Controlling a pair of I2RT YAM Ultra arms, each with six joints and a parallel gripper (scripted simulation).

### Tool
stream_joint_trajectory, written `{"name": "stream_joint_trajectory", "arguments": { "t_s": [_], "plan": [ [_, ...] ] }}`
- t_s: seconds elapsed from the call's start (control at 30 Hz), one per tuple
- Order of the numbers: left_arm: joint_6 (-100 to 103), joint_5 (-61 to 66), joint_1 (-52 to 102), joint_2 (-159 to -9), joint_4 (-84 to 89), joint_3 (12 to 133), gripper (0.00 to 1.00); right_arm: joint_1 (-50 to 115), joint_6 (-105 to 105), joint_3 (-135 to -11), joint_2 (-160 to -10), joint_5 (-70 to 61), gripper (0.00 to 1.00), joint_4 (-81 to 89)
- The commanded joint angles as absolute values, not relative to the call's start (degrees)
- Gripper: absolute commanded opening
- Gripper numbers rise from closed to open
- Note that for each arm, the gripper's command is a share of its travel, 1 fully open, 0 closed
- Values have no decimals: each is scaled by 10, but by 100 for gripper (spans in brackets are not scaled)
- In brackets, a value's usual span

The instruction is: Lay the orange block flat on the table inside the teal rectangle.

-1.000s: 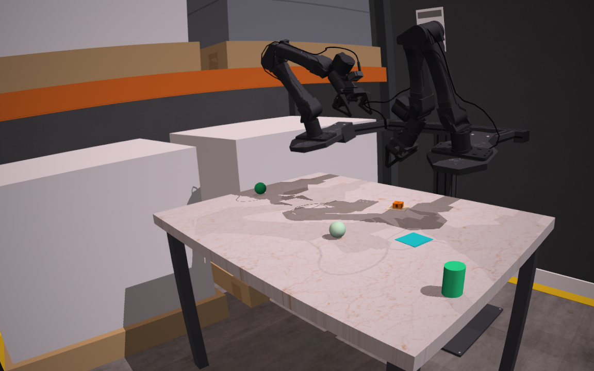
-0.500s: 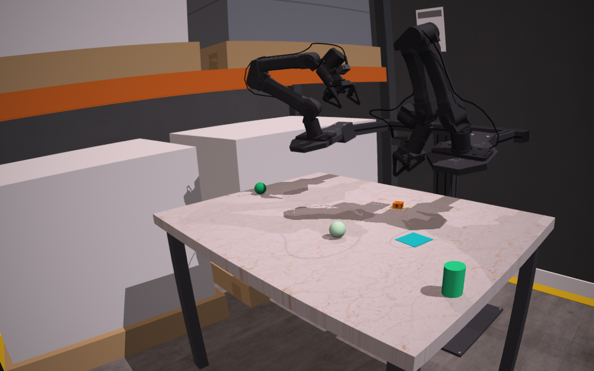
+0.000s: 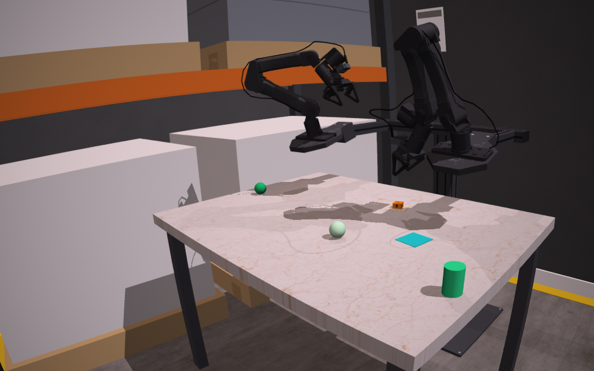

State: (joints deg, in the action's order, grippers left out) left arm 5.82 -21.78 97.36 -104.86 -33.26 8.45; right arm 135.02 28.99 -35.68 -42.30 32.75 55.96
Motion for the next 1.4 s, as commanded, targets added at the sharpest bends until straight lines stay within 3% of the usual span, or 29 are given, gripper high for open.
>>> {"name": "stream_joint_trajectory", "arguments": {
  "t_s": [0.0, 0.1, 0.77, 1.37],
  "plan": [
    [67, -222, 970, -1056, -334, 73, 89, 1358, 305, -374, -425, 341, 100, 572],
    [110, -212, 969, -1058, -315, 81, 55, 1358, 310, -365, -423, 346, 100, 567],
    [554, -180, 925, -1182, -206, 217, 55, 1359, 303, -210, -323, 338, 100, 506],
    [909, -160, 893, -1279, -86, 337, 55, 1360, 301, -142, -279, 337, 100, 485]
  ]
}}
